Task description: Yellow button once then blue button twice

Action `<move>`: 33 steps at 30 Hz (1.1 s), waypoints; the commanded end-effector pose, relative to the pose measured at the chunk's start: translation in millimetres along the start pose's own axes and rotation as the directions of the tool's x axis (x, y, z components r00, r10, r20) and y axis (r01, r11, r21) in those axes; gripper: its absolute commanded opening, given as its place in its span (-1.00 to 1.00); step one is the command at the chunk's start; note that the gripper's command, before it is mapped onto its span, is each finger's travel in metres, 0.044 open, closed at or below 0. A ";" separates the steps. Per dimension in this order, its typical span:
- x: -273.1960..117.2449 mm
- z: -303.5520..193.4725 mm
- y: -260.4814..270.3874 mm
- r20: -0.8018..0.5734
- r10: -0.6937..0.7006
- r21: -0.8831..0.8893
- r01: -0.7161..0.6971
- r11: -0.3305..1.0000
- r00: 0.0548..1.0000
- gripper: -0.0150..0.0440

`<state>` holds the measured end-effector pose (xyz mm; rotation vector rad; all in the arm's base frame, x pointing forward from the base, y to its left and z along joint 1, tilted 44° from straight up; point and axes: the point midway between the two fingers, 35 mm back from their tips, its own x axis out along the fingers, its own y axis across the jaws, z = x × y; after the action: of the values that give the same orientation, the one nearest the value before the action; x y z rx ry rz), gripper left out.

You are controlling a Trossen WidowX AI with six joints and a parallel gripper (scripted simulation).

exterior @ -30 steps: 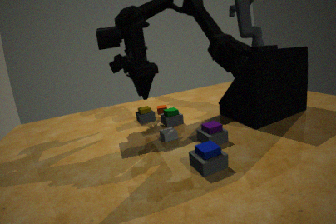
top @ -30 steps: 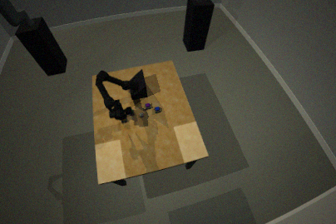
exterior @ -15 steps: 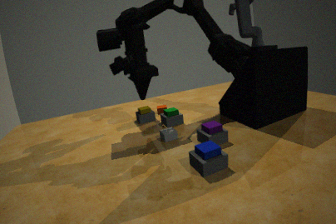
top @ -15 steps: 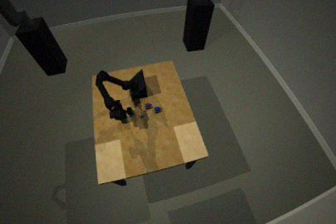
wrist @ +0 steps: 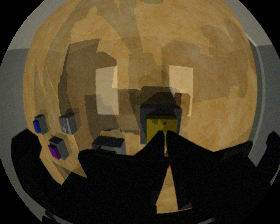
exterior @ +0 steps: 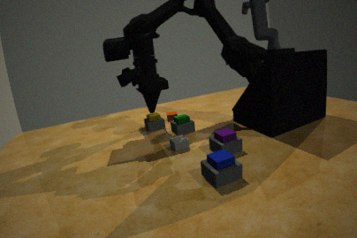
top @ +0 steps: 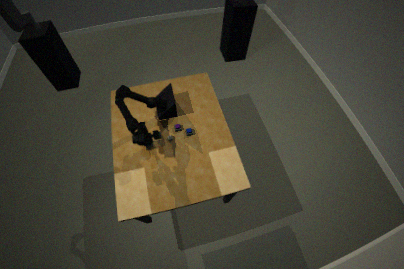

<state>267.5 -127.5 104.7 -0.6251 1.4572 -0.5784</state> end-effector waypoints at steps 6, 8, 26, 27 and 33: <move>14.7 -1.8 1.7 -0.004 0.004 -0.009 -0.004 1.000 1.000 -0.42; 14.9 -1.8 1.7 -0.004 0.004 -0.009 -0.004 1.000 1.000 -0.42; 3.1 -0.4 1.0 -0.001 0.002 -0.003 -0.002 1.000 1.000 -0.42; -8.8 -0.7 1.5 -0.002 0.004 -0.006 -0.004 1.000 1.000 -0.42; -22.0 -1.3 1.8 -0.004 0.006 -0.009 -0.006 1.000 1.000 -0.42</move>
<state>266.2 -113.5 113.7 -0.6318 1.4659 -0.5592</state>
